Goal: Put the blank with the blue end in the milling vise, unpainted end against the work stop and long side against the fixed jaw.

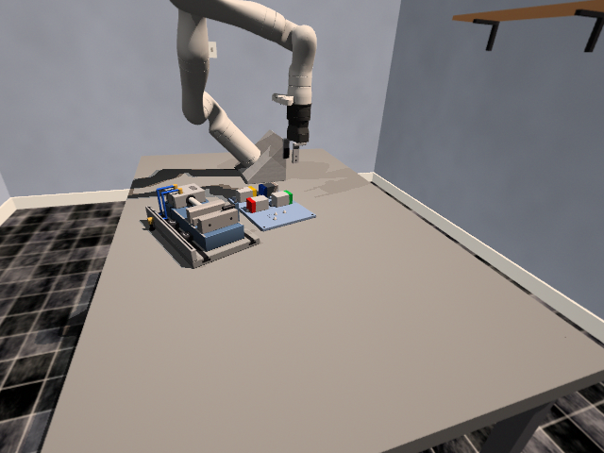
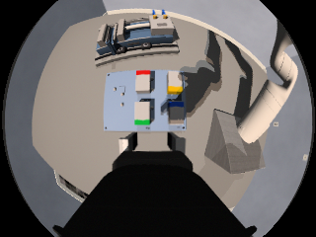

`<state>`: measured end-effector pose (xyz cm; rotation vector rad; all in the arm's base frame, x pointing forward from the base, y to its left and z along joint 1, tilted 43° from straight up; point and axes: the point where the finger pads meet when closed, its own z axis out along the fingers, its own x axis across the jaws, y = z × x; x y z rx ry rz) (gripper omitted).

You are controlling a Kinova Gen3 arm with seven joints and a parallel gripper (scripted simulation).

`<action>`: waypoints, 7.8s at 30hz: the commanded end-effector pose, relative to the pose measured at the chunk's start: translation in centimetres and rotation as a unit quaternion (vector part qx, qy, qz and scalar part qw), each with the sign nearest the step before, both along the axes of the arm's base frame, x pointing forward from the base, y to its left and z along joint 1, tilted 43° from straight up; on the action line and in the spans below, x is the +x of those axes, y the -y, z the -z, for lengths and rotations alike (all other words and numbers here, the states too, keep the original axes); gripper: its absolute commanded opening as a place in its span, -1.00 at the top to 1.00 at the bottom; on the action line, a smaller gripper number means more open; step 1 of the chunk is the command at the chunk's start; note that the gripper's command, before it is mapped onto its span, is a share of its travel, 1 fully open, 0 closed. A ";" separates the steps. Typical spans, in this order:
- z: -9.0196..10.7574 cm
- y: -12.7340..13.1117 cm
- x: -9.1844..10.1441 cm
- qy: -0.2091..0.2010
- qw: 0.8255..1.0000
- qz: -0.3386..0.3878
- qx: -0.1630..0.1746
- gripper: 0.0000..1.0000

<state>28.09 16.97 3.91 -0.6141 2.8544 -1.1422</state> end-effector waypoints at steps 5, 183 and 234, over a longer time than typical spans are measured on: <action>0.0 -0.1 0.0 0.000 1.000 0.000 0.001 -1.00; -18.0 -4.0 -0.5 -0.056 0.996 -0.063 -0.012 -1.00; -18.0 -4.0 -0.5 0.131 0.980 0.145 0.030 -1.00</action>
